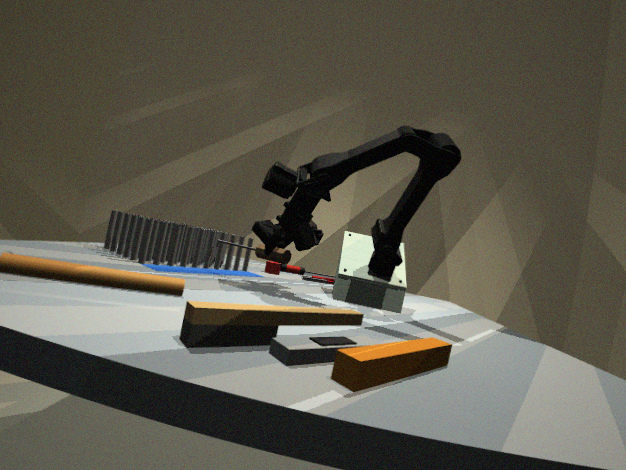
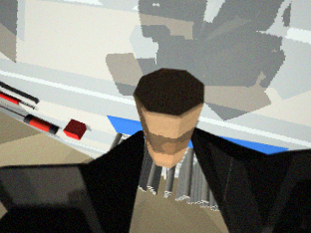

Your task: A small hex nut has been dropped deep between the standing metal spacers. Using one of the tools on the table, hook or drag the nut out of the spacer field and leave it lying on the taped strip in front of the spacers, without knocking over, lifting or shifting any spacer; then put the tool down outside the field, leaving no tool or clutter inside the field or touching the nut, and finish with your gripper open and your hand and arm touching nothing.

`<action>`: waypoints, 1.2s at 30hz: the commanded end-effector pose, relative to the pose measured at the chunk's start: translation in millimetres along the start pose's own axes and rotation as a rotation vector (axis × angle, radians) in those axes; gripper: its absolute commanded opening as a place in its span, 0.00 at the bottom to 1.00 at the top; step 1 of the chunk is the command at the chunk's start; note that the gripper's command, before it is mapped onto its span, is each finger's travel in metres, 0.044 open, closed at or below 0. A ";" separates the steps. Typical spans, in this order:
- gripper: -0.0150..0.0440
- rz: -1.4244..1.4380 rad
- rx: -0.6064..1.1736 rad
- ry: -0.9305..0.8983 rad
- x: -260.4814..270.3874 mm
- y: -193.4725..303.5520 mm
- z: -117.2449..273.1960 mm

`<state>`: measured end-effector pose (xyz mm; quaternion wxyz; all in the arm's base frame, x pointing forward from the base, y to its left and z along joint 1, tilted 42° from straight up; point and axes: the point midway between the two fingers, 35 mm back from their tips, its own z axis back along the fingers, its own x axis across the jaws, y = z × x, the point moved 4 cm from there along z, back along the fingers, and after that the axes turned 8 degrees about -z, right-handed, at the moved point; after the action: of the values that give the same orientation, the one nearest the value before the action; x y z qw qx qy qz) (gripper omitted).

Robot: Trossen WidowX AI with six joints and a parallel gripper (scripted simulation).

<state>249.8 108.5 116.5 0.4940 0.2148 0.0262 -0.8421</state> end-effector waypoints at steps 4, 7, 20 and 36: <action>0.25 -0.012 0.002 -0.003 0.2 -29.9 -29.9; 0.25 -0.014 0.002 0.000 0.6 -36.2 -34.9; 0.25 -0.014 0.003 0.000 -0.5 -31.3 -37.8; 0.25 -0.012 0.004 0.002 -2.7 -23.5 -43.3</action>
<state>241.7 133.2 74.1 0.4869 0.2140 0.0270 -0.8464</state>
